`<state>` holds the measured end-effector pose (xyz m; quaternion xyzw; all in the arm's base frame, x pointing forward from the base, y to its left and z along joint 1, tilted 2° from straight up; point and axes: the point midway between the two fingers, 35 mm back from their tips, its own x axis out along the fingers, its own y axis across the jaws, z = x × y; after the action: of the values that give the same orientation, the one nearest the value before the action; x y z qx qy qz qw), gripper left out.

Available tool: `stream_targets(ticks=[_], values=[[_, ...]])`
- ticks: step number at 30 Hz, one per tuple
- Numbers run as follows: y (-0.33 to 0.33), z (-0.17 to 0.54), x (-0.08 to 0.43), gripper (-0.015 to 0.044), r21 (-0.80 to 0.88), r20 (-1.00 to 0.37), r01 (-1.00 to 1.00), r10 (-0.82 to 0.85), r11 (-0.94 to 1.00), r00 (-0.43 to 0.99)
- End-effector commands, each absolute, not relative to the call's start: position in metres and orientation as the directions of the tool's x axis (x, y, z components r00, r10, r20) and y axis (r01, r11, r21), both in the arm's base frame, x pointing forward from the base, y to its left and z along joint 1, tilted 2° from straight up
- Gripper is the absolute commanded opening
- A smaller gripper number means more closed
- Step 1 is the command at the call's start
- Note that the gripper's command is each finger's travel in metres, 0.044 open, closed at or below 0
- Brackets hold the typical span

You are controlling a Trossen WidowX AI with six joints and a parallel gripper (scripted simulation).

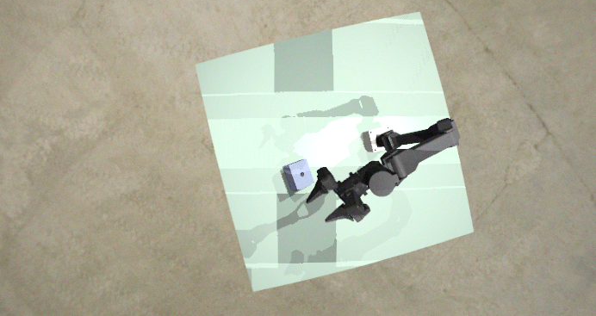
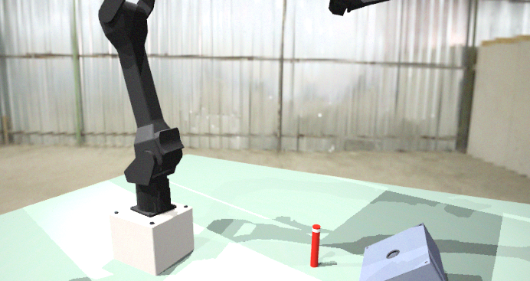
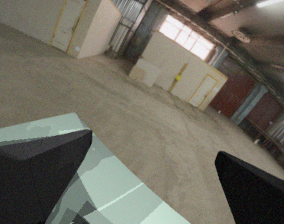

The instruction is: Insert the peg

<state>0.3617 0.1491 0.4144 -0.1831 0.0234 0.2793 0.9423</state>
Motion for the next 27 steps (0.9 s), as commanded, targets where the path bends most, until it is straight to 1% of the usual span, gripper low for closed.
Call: stream_targets(ticks=[1, 8, 15, 21, 27], values=[[0.158, 0.357, 0.375, 0.044, -0.299, -0.313, -0.584, 0.5, 0.755, 0.807], [0.166, 0.278, 0.377, 0.044, -0.239, -0.54, -0.646, 0.453, 0.725, 0.709], [0.169, 0.204, 0.364, 0.044, -0.175, -0.735, -0.698, 0.379, 0.694, 0.562], [0.165, 0.147, 0.342, 0.044, -0.119, -0.866, -0.736, 0.294, 0.667, 0.406], [0.158, 0.099, 0.314, 0.044, -0.061, -0.953, -0.766, 0.192, 0.64, 0.236]])
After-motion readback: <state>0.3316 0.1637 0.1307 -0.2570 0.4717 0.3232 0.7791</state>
